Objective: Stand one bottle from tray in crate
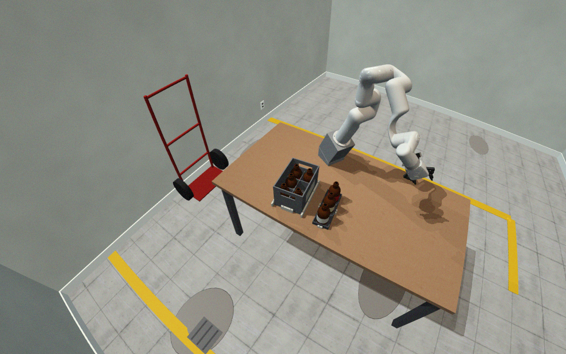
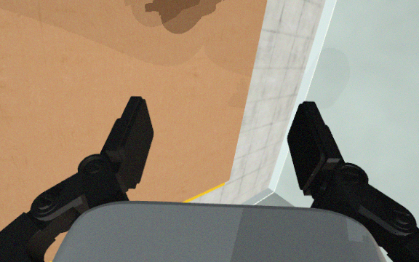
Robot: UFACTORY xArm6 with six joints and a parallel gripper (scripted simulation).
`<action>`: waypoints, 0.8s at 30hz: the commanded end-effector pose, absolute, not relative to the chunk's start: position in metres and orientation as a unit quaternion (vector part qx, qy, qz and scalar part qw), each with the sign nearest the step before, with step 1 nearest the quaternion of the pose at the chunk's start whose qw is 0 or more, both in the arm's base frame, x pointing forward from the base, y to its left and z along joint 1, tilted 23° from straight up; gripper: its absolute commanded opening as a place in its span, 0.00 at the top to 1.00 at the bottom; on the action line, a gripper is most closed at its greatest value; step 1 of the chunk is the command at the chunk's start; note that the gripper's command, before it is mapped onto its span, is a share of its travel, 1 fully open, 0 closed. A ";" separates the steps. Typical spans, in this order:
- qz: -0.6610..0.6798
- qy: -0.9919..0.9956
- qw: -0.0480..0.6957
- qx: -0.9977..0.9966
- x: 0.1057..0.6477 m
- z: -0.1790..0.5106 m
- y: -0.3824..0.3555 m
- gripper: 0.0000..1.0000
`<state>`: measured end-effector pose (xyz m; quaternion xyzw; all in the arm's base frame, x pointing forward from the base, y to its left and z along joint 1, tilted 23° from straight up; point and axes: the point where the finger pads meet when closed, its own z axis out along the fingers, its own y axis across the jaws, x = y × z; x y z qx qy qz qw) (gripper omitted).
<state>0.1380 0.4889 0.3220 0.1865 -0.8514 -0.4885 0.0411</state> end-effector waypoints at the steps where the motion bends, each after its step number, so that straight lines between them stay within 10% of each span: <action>1: -0.490 -0.851 0.040 0.187 0.138 0.324 0.489 0.00; 24: -0.472 -0.871 0.040 0.127 0.180 0.308 0.476 0.00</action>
